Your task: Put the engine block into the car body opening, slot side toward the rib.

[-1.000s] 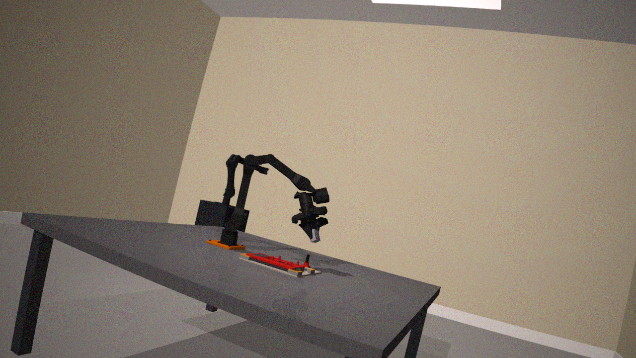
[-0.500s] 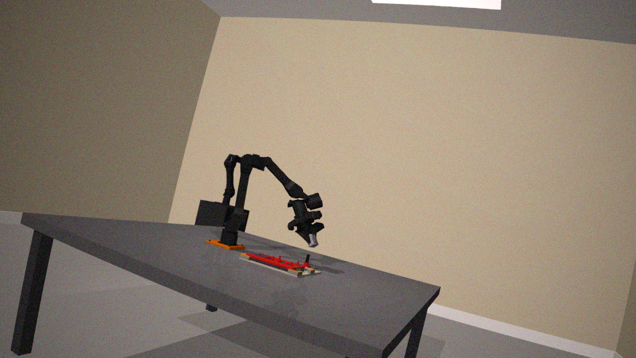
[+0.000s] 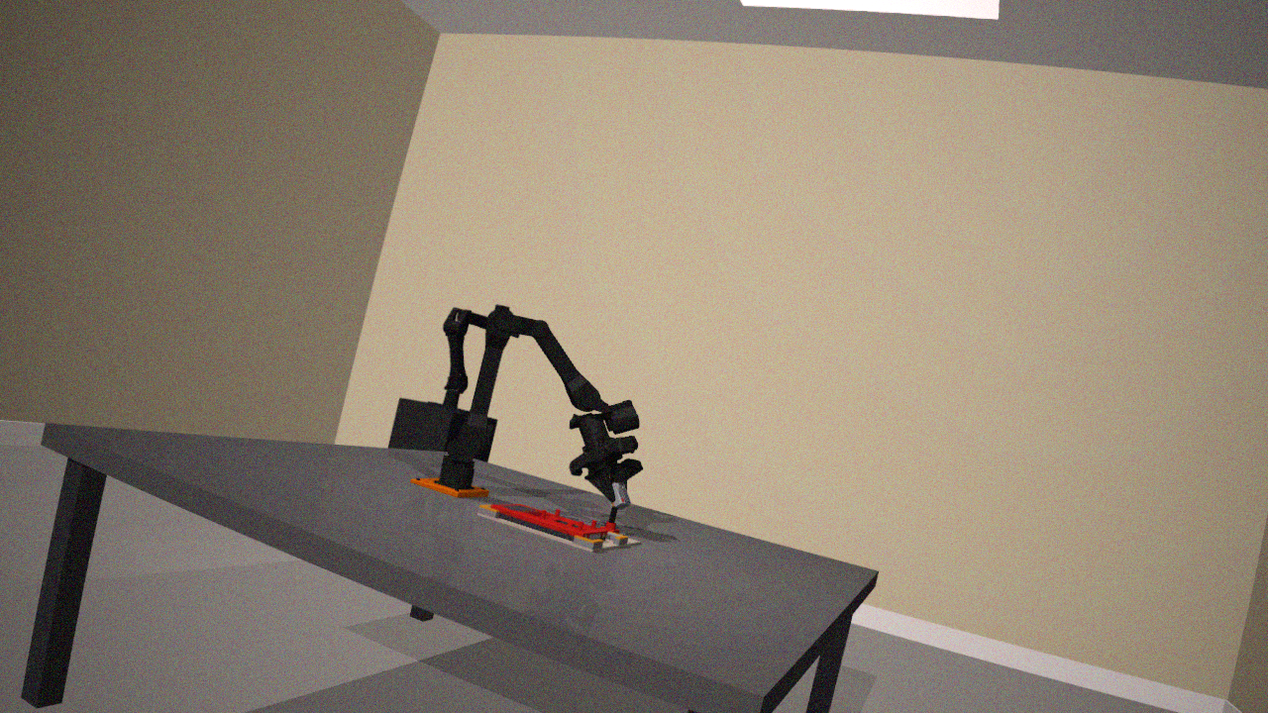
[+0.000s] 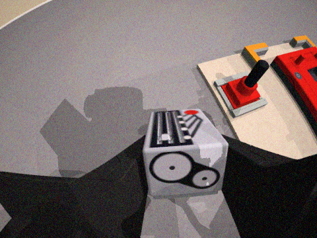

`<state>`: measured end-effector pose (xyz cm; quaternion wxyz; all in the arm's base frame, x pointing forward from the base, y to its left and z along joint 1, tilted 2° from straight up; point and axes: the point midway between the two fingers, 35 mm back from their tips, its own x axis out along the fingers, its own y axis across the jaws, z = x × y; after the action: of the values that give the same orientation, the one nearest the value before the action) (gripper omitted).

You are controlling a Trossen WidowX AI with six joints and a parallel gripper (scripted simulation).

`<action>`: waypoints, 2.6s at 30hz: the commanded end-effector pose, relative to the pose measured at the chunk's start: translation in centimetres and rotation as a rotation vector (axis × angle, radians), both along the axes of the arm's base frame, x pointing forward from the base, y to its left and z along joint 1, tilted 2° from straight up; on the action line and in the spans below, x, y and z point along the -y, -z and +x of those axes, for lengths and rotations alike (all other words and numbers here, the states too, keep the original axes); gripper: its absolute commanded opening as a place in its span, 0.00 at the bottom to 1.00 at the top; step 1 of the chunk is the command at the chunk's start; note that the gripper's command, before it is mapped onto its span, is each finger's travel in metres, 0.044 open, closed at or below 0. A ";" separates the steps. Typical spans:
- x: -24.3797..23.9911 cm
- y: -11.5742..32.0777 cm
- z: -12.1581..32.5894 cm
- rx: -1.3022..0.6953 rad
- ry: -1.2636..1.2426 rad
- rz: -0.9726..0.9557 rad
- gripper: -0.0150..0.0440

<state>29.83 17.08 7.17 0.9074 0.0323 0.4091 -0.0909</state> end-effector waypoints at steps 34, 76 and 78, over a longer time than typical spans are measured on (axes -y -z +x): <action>0.1 4.7 0.1 0.012 0.004 0.000 0.79; -0.6 1.9 -2.9 -0.001 -0.001 0.000 1.00; -0.6 1.9 -2.9 -0.001 -0.001 0.000 1.00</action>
<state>26.94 17.64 5.23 0.9069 0.0329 0.4099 -0.0918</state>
